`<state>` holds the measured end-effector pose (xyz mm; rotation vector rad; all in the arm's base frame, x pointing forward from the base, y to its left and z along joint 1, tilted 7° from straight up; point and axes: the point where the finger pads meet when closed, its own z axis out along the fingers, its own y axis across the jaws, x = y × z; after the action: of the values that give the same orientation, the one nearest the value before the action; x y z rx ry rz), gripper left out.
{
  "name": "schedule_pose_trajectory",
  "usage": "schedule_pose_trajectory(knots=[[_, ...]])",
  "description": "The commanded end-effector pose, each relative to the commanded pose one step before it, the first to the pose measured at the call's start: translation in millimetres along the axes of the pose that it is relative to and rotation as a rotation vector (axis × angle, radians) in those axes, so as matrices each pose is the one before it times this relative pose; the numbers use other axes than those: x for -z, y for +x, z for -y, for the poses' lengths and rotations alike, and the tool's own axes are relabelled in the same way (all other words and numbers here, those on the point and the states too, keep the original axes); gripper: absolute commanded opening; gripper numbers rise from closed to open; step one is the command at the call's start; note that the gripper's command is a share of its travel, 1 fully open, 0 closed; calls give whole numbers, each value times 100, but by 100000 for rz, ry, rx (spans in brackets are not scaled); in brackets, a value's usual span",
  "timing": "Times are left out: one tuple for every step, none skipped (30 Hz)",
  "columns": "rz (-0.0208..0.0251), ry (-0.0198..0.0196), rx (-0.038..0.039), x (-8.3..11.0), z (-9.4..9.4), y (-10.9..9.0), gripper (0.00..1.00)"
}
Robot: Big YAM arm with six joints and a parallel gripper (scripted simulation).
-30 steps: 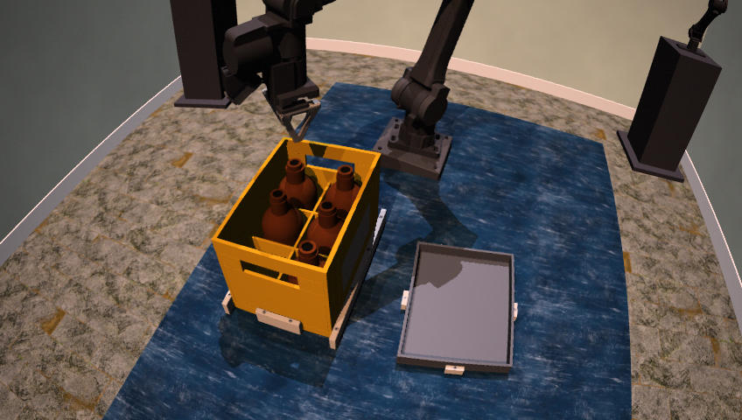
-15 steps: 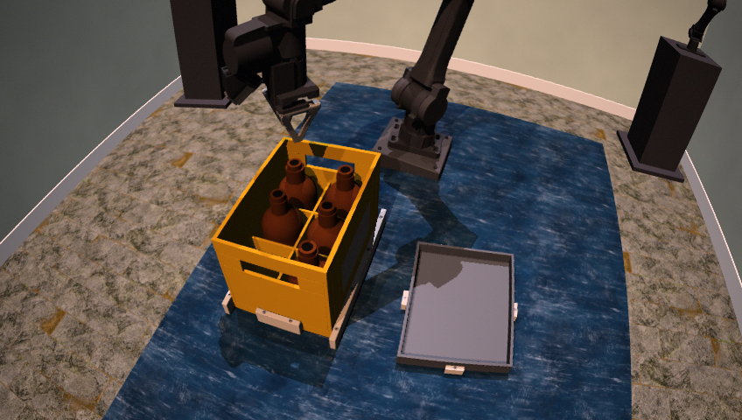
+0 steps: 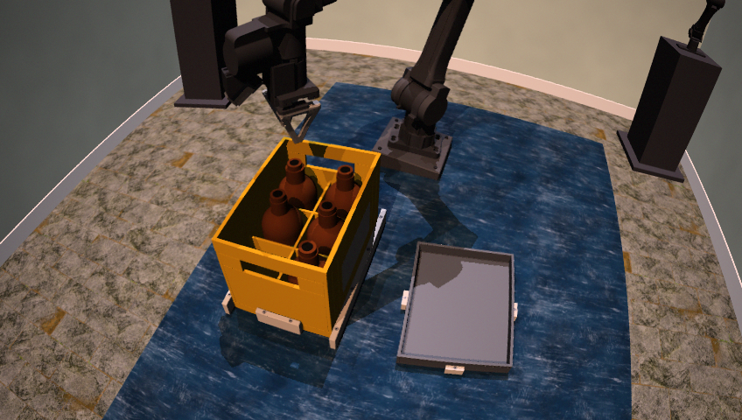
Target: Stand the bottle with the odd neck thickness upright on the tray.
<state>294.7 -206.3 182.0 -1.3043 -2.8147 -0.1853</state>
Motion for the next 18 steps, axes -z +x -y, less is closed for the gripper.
schedule_pose_trajectory(knots=[[266, -179, 1504, -474, -407, -283, 61], [-183, 35, -88, -132, 2, -12, 61], [-198, 35, -143, -144, 18, -17, 61], [470, -101, -94, 101, -39, -188, 61], [0, 0, 0, 0, 0, 0, 61], [0, 0, 0, 0, 0, 0, 61], [3395, -706, 109, 1211, -262, -888, 61], [-1967, 407, -217, -840, 173, 637, 61], [-1743, 366, -186, -755, 130, 492, 61], [-265, 59, -49, -198, -28, -7, 61], [-4, 1, -93, -114, -12, 3, 61], [4, -7, -186, -114, 19, -5, 61], [10, -12, -248, -116, 39, -10, 61], [8, -10, -230, -120, 32, -8, 61], [620, -138, -53, 109, -72, -199, 61], [160, -33, 92, -70, -57, -45, 61], [-808, 183, 72, -439, 43, 272, 61], [-8, 4, 79, -137, -26, 8, 61]])
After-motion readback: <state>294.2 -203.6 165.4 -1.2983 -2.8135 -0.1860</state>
